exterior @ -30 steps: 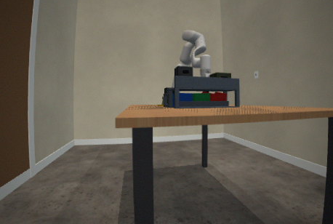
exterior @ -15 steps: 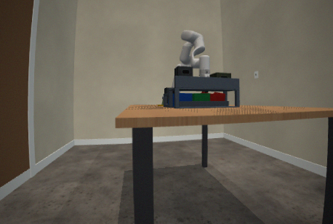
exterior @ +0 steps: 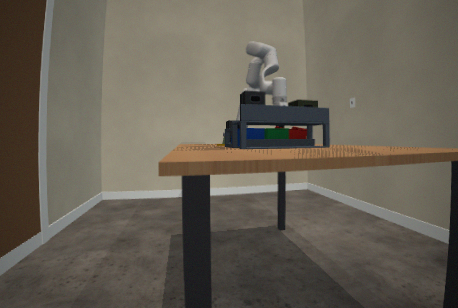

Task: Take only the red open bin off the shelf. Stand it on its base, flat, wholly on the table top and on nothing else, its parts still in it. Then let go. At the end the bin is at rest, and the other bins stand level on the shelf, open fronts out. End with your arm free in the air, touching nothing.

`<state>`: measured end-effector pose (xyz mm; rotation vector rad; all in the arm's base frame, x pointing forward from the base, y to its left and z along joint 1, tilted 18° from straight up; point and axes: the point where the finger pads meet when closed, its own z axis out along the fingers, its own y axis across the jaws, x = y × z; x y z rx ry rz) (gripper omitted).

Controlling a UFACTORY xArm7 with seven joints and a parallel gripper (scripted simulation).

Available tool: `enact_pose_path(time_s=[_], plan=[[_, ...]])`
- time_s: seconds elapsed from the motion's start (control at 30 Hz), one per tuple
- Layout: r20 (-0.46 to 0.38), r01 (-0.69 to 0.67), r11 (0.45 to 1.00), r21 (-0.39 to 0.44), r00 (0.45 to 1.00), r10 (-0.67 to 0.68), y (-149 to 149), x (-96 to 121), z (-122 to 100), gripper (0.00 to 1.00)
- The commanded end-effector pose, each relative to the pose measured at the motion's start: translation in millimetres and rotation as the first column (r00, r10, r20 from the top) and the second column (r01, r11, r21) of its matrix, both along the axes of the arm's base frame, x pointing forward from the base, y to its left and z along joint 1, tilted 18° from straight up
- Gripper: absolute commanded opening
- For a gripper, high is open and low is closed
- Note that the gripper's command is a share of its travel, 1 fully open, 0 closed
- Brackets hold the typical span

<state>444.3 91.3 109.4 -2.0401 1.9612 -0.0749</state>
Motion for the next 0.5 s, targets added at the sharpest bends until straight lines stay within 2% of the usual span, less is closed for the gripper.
enact_pose_path(time_s=[0.0, 0.4, 0.47], plan=[[0.001, 0.002, 1.0, 0.0, 1.0, -0.002, -0.6, -23.0, -5.3, 0.0], [0.001, 0.002, 1.0, 0.0, 1.0, -0.002, -0.6, -23.0, -5.3, 0.0], [0.001, 0.001, 1.0, 0.0, 1.0, -0.001, -0.7, -34.2, -8.3, 0.0]])
